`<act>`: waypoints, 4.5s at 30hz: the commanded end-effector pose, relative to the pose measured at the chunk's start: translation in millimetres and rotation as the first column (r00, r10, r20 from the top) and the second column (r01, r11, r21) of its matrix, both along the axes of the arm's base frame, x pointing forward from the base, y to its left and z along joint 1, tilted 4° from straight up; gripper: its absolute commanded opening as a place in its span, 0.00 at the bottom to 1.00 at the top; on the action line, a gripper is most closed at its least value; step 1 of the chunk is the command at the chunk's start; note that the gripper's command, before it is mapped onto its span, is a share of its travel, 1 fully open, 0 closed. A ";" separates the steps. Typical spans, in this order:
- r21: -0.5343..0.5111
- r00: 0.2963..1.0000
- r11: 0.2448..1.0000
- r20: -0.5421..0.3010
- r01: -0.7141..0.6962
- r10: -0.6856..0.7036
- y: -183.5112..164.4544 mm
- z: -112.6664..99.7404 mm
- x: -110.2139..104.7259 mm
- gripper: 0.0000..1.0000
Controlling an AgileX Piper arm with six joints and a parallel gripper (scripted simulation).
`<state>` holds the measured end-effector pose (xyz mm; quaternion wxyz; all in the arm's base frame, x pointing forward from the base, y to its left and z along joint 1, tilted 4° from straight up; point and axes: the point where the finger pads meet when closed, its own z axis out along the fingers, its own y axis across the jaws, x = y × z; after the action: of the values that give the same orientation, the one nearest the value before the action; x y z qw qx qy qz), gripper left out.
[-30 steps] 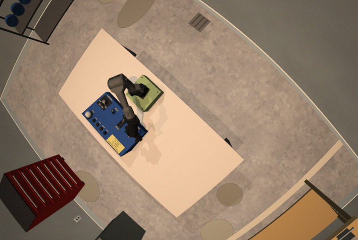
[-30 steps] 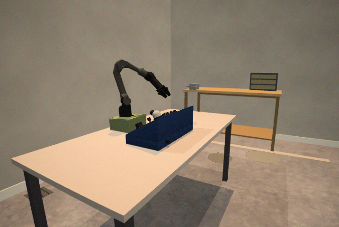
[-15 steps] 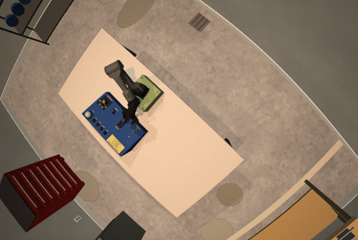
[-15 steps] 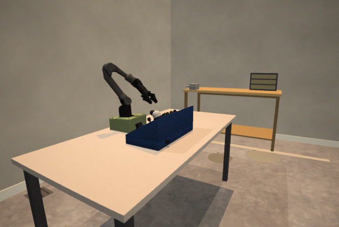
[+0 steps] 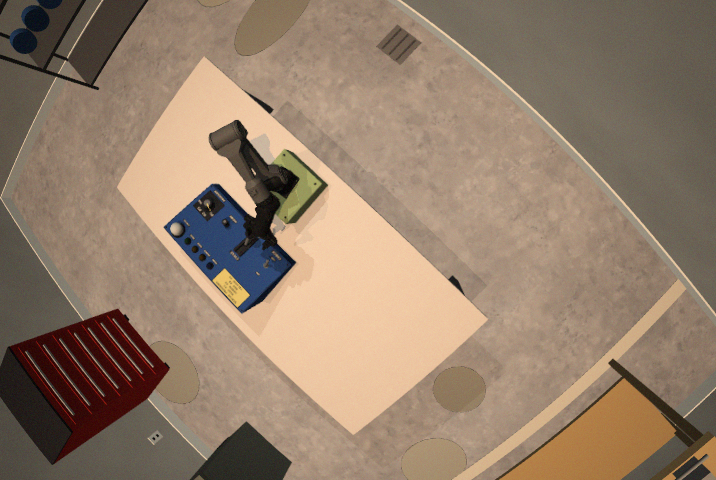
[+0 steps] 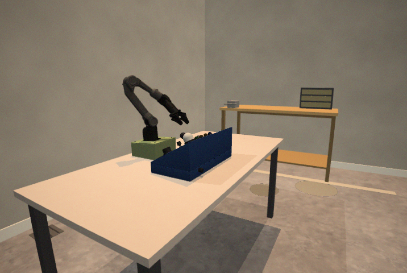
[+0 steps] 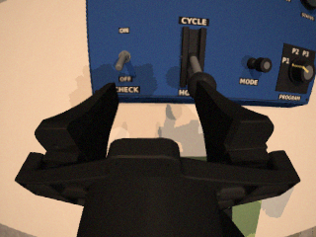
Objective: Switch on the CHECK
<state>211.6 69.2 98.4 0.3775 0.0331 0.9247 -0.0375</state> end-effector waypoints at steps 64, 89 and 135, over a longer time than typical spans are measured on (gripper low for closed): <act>-0.016 0.999 1.000 -0.043 0.012 -0.013 -5.9 -0.2 0.7 1.00; 0.058 0.982 0.997 -0.183 -0.047 0.057 -43.2 44.8 41.8 1.00; -0.192 0.997 0.979 -0.050 -0.068 0.059 -210.7 1.4 -22.7 1.00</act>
<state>189.0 -141.3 99.9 0.3589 -0.0343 0.9256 -0.1155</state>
